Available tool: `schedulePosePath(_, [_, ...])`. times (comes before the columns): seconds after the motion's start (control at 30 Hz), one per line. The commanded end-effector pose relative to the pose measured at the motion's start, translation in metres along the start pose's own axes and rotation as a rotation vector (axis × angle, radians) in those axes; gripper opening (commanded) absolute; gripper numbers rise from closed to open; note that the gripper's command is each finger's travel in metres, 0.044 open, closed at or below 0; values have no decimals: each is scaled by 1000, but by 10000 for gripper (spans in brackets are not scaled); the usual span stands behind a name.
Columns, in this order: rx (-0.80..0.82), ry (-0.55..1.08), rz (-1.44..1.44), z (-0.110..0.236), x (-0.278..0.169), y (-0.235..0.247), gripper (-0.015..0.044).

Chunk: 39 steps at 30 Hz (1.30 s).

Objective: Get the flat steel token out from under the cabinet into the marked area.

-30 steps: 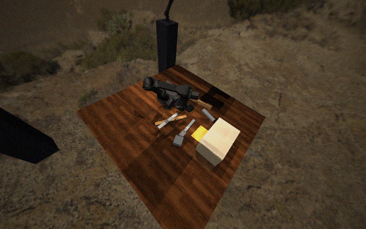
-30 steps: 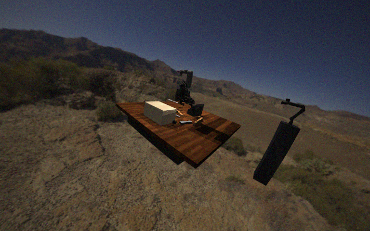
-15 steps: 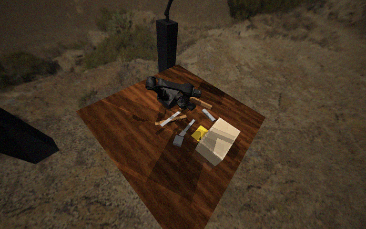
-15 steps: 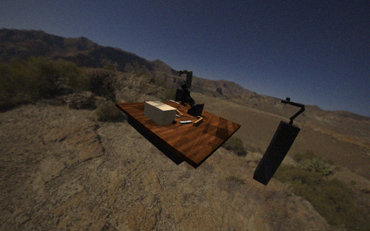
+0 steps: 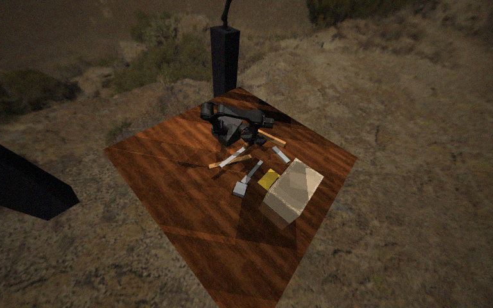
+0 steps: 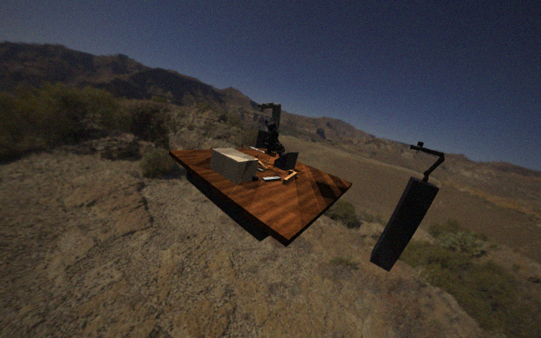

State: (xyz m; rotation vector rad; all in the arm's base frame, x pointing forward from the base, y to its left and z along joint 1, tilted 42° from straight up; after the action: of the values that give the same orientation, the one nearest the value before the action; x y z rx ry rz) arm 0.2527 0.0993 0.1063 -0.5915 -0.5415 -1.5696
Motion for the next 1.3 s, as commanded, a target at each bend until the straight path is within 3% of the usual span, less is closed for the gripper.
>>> schedulePosePath(0.0, [11,2,-2,3,-9,1,0])
schedulePosePath(0.33, [11,3,-3,3,-26,0,0])
schedulePosePath(1.27, [8,1,211,2,-19,-2,0])
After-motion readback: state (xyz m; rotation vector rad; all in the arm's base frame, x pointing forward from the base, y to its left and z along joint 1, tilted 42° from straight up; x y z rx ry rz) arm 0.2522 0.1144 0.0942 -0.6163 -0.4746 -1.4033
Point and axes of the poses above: the point midway between the two fingers, 35 mm back from their tips, its own z axis back along the fingers, its own y axis across the jaws, x = y × z, the point moved 7 cm from there along z, back along the fingers, and after that the axes turned 1 degree about -z, right-handed, at the moved point
